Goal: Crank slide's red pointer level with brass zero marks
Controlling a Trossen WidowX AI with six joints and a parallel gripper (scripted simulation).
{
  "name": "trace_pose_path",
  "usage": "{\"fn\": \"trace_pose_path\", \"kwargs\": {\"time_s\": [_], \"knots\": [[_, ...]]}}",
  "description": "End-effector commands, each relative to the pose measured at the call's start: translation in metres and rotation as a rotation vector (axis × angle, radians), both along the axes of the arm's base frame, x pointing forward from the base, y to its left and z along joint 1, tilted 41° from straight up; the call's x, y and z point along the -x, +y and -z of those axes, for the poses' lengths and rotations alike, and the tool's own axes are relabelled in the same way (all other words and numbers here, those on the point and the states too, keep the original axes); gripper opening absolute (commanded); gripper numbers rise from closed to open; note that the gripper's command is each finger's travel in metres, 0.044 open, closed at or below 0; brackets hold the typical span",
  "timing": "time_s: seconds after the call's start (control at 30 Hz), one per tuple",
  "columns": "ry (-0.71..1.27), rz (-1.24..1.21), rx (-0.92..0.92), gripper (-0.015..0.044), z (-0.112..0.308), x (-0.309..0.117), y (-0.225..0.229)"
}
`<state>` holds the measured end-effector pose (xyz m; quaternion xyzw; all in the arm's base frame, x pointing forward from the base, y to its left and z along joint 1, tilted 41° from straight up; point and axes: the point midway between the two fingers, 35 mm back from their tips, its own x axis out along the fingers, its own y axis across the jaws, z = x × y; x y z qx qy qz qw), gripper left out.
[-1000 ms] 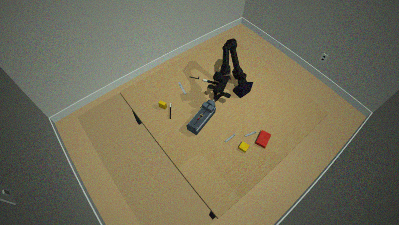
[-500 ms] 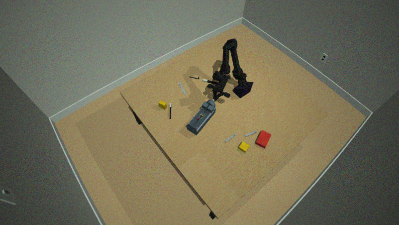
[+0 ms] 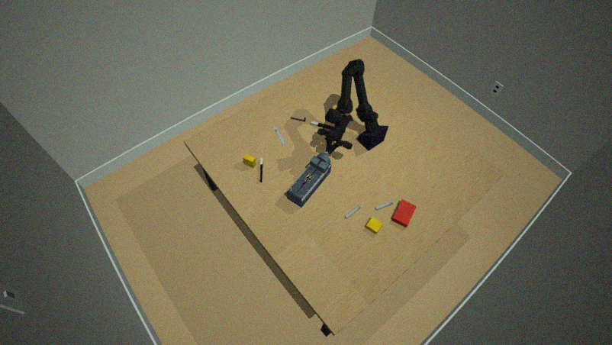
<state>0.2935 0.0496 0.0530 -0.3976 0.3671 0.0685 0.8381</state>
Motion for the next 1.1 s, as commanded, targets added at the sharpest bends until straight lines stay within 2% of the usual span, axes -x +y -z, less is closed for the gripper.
{"fn": "trace_pose_path", "kwargs": {"time_s": [0.0,1.07], "knots": [[-0.019,0.022,0.004,0.0,-0.005,-0.004,-0.007],[-0.02,0.022,0.006,0.0,-0.003,-0.012,-0.029]]}}
